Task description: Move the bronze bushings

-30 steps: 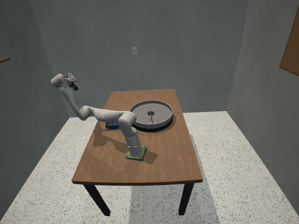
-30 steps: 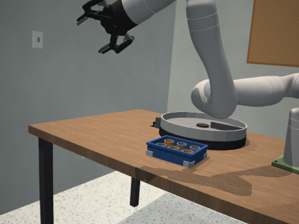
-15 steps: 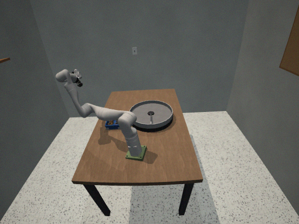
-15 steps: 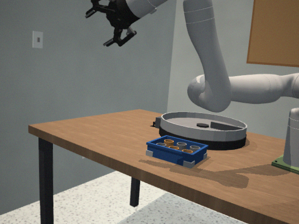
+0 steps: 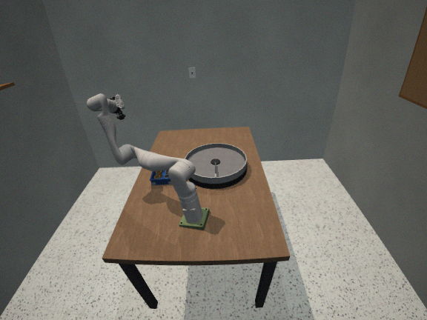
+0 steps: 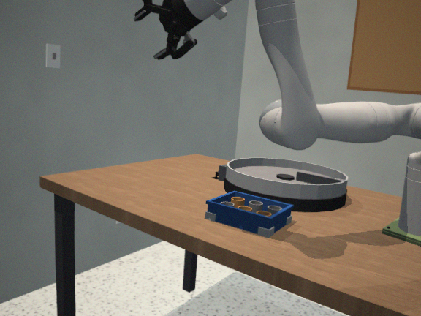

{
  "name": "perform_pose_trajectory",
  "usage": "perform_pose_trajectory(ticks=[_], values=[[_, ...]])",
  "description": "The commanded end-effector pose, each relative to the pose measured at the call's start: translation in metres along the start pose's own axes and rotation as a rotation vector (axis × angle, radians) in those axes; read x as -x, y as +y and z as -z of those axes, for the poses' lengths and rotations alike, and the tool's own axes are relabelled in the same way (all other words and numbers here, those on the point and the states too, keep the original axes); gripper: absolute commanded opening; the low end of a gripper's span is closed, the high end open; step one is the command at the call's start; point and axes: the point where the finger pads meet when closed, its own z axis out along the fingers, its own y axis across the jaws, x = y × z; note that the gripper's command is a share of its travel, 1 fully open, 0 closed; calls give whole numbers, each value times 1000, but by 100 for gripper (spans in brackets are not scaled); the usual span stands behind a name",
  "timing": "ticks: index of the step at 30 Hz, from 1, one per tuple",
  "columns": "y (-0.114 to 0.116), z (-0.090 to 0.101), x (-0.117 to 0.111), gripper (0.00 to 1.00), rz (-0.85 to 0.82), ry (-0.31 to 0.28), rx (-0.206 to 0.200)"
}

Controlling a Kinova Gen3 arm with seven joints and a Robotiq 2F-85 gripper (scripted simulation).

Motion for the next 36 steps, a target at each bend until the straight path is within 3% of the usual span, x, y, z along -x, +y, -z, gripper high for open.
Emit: perform_pose_trajectory(ticks=[1, 3, 4, 12, 13, 20, 21, 29, 30, 36], values=[[-3, 1, -12, 100, -35, 9, 1], [-3, 1, -12, 100, -35, 9, 1], [-5, -5, -45, 100, -129, 40, 13], [-5, -5, -45, 100, -129, 40, 13], [-5, -11, -78, 100, -224, 72, 26], [-5, -11, -78, 100, -224, 72, 26], [-2, -16, -111, 100, -319, 104, 39], [-2, -16, -111, 100, -319, 104, 39], [2, -20, -144, 100, -414, 138, 53], [2, -20, -144, 100, -414, 138, 53]])
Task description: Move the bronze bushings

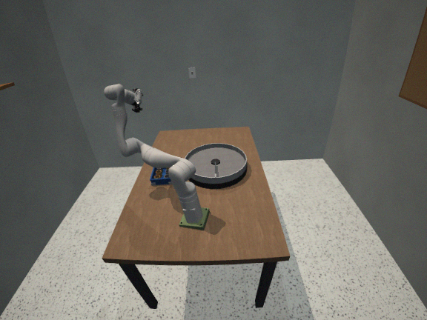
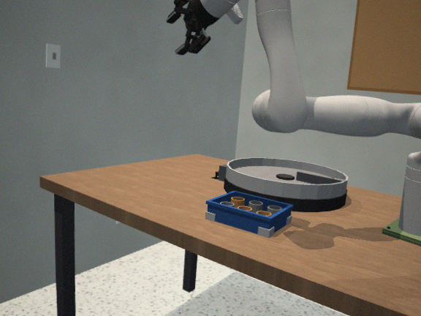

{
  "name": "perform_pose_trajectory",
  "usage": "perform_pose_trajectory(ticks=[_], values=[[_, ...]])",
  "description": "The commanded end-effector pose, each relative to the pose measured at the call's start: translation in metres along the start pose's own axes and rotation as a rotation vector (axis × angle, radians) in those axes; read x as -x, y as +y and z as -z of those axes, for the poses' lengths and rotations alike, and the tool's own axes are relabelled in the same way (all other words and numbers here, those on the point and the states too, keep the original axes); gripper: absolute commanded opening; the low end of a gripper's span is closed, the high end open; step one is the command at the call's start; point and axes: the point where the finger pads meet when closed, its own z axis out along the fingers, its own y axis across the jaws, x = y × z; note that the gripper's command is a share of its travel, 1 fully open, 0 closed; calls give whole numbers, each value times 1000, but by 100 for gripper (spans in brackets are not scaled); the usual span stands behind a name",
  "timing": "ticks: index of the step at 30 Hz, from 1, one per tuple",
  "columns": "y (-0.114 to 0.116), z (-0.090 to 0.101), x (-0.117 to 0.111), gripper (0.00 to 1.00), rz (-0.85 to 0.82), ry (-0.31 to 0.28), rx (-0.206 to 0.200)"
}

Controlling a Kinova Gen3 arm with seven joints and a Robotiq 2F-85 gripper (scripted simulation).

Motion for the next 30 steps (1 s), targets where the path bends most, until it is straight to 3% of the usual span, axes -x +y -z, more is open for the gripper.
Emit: perform_pose_trajectory(ticks=[1, 2, 10, 11, 18, 19, 27, 28, 30], values=[[-3, 1, -7, 100, -28, 5, 0], [-9, -6, -38, 100, -122, 39, 14], [-9, -6, -38, 100, -122, 39, 14], [-13, -13, -70, 100, -216, 75, 28], [-13, -13, -70, 100, -216, 75, 28], [-14, -19, -101, 100, -308, 111, 43], [-14, -19, -101, 100, -308, 111, 43], [-13, -24, -131, 100, -400, 148, 58], [-13, -24, -131, 100, -400, 148, 58]])
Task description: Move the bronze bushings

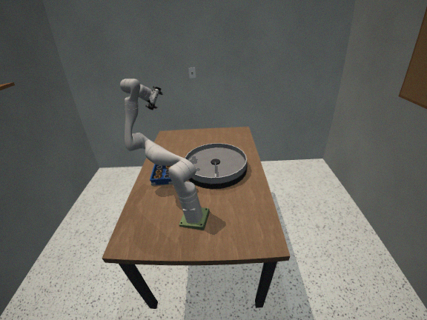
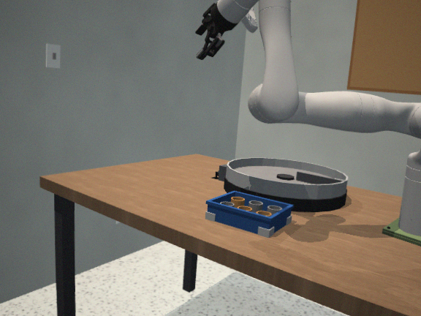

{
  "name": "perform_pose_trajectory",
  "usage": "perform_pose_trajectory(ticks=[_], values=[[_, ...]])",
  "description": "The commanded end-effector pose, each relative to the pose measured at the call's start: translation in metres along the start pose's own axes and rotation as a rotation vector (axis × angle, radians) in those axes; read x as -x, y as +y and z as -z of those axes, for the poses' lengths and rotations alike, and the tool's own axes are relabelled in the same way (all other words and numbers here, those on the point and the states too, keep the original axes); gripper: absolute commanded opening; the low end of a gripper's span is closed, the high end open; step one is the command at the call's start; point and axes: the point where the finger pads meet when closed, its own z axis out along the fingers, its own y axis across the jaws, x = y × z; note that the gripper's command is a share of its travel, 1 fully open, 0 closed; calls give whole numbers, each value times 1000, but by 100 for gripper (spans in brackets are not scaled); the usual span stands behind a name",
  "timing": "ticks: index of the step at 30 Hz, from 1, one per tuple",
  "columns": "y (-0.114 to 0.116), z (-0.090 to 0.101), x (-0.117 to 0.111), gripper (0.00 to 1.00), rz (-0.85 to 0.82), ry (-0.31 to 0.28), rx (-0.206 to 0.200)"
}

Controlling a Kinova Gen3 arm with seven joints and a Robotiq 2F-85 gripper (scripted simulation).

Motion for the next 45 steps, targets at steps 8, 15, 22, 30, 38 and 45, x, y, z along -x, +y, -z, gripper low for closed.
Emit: perform_pose_trajectory(ticks=[8, 15, 22, 30, 38, 45], values=[[-16, -10, -44, 100, -146, 53, 17], [-22, -17, -72, 100, -234, 91, 32], [-22, -17, -72, 100, -234, 91, 32], [-25, -23, -100, 100, -321, 129, 47], [-26, -29, -127, 100, -406, 168, 62], [-25, -33, -153, 100, -488, 207, 77]])
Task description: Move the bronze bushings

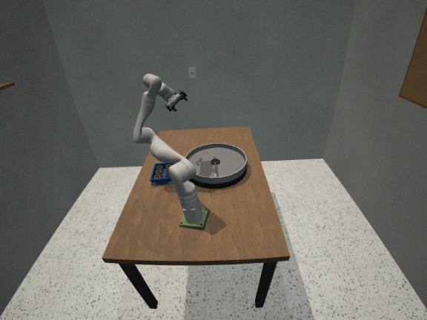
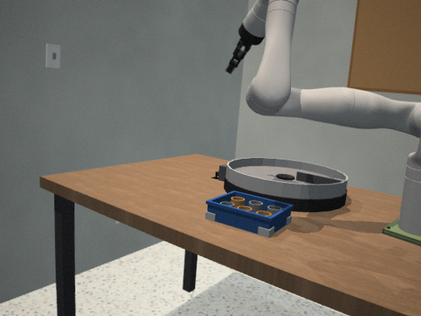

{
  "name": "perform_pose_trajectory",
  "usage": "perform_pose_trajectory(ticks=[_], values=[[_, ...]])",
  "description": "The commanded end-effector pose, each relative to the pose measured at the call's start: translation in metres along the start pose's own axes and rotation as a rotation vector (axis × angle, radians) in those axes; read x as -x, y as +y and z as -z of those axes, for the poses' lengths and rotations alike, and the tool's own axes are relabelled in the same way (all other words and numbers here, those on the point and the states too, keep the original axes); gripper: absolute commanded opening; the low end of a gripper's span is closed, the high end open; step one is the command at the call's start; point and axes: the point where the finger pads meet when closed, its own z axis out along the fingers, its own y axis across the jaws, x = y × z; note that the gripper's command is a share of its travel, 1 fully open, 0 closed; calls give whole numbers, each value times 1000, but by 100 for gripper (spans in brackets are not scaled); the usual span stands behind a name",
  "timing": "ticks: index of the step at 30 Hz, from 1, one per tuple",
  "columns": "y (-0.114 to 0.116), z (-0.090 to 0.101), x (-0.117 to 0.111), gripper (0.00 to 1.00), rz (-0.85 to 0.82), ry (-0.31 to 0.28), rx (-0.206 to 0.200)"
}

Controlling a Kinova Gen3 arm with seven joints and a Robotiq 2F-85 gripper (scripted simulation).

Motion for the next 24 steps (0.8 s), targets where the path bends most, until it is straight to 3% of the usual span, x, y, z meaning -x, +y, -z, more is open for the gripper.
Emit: perform_pose_trajectory(ticks=[1, 3, 4, 11, 12, 20, 21, 24], values=[[-4, 1, -5, 100, -30, 4, 3], [-4, 1, -5, 100, -30, 4, 3], [-14, -8, -28, 100, -126, 44, 17], [-14, -8, -28, 100, -110, 44, 17], [-21, -15, -50, 100, -203, 84, 31], [-21, -15, -50, 100, -187, 83, 31], [-26, -22, -72, 100, -278, 124, 44], [-26, -22, -72, 100, -276, 124, 44]])
